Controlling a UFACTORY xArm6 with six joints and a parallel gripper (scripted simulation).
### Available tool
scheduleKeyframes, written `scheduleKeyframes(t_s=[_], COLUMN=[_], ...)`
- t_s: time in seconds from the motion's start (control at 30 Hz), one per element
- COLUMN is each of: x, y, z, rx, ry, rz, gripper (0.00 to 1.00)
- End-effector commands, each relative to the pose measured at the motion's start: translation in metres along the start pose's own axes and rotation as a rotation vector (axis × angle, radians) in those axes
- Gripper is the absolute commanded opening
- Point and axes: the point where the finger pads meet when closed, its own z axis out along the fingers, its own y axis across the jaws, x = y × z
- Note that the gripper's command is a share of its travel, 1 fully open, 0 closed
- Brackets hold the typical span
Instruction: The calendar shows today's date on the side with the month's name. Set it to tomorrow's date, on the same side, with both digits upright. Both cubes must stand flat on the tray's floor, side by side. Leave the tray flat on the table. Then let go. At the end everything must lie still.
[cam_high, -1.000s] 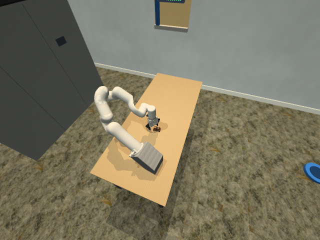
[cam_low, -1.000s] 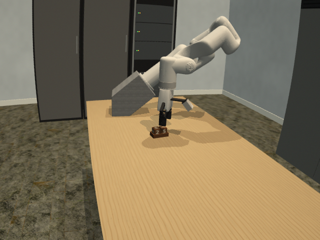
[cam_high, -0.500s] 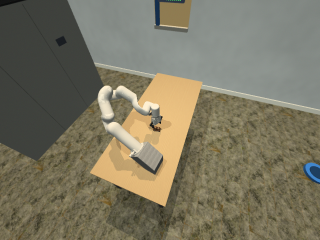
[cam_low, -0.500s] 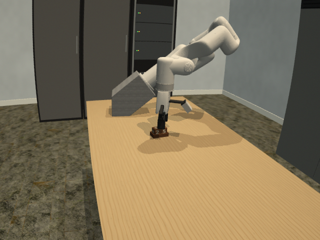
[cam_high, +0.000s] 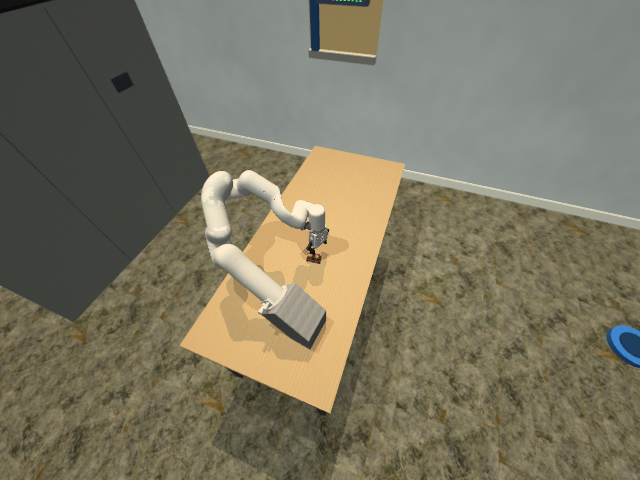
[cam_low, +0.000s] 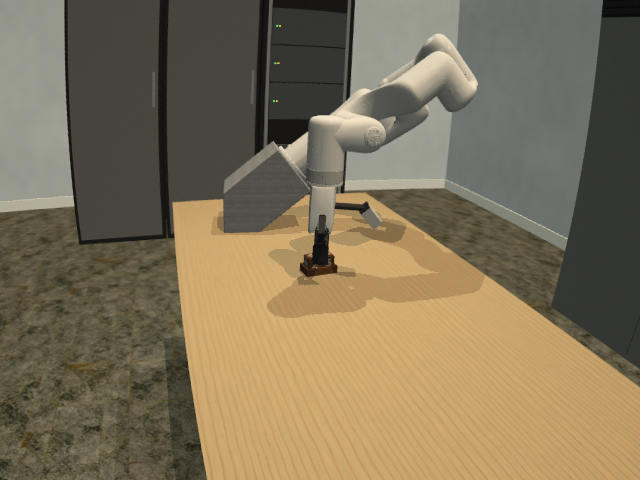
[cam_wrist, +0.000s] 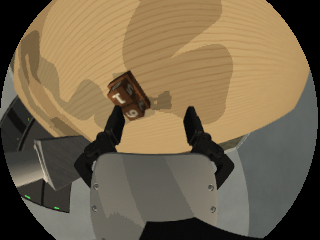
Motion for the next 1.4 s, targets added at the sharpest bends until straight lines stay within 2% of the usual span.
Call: scheduleKeyframes(t_s=[0.0,0.1,0.2,0.4,0.53,0.63,0.83,0.93,1.07,1.37], x=[-0.001,-0.002,-0.008,-0.008,-0.01,-0.015,-0.016,-0.017,-0.023,-0.024], y=[0.004,0.008,0.027,0.03,0.035,0.054,0.057,0.06,0.081,0.083], z=[0.0,0.0,0.0,0.0,0.0,0.0,0.0,0.0,0.0,0.004], rx=[-0.001,-0.001,-0.001,-0.001,-0.001,-0.001,-0.001,-0.001,-0.001,-0.001], ry=[0.0,0.0,0.0,0.0,0.0,0.0,0.0,0.0,0.0,0.0], rz=[-0.027,-0.116,-0.116,-0.126,-0.233,-0.233,-0.242,-0.322,-0.349,-0.349], gripper=[1.0,1.0,1.0,1.0,1.0,1.0,1.0,1.0,1.0,1.0])
